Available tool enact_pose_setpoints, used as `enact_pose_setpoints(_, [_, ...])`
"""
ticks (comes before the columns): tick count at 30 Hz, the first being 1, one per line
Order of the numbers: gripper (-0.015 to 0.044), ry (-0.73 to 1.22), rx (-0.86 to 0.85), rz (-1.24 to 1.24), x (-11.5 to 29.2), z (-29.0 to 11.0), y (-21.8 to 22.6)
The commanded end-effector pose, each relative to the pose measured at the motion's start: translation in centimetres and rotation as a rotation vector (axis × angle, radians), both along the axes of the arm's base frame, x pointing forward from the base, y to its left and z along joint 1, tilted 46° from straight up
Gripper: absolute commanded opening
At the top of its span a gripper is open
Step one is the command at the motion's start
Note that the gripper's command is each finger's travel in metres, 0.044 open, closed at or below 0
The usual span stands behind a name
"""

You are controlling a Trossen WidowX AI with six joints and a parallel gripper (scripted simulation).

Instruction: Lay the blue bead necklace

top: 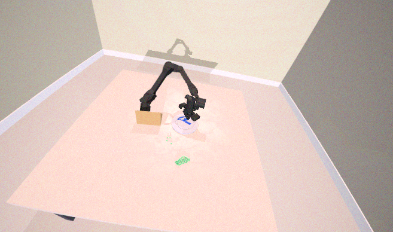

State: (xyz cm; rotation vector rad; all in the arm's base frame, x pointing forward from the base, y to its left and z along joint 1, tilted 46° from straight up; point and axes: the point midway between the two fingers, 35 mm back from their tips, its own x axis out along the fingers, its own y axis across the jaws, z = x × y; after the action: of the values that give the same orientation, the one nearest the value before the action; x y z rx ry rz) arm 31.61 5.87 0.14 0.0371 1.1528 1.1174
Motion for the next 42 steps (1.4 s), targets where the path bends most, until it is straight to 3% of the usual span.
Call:
enact_pose_setpoints(1, [0.0, -0.001, 0.0, -0.001, 0.0, 0.0, -0.1])
enact_pose_setpoints(32, [0.0, 0.002, 0.004, -0.005, 0.1, 1.1, -1.1])
enact_pose_setpoints(42, [0.0, 0.001, 0.004, -0.005, 2.7, 1.4, -0.6])
